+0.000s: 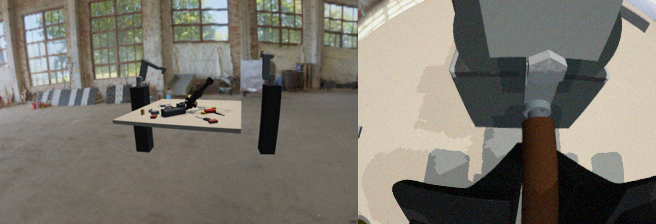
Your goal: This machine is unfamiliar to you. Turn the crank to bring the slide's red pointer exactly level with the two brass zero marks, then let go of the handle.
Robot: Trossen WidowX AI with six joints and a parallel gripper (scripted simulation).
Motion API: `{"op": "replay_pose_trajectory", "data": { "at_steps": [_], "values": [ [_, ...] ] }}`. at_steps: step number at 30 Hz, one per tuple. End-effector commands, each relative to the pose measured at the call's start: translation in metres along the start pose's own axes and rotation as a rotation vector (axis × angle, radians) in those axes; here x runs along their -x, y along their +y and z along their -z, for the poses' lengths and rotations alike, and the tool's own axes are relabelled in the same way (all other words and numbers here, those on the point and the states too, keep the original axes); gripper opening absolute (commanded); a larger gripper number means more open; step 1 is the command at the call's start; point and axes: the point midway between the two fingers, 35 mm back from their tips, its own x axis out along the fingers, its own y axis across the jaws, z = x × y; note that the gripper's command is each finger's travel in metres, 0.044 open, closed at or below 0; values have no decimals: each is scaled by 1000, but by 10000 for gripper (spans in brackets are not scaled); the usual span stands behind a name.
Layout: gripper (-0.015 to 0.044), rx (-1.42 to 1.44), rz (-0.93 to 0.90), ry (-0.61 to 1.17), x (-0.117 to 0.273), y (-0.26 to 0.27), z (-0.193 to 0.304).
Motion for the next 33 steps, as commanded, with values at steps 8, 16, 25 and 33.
{"op": "replay_pose_trajectory", "data": {
  "at_steps": [8, 16, 25, 33],
  "values": [
    [0, 5, -22, 0, 0, 10, 0],
    [0, 5, -22, 0, 0, 11, 0],
    [0, 5, -22, 0, 0, 12, 0],
    [0, 5, -22, 0, 1, 12, 0]
  ]
}}
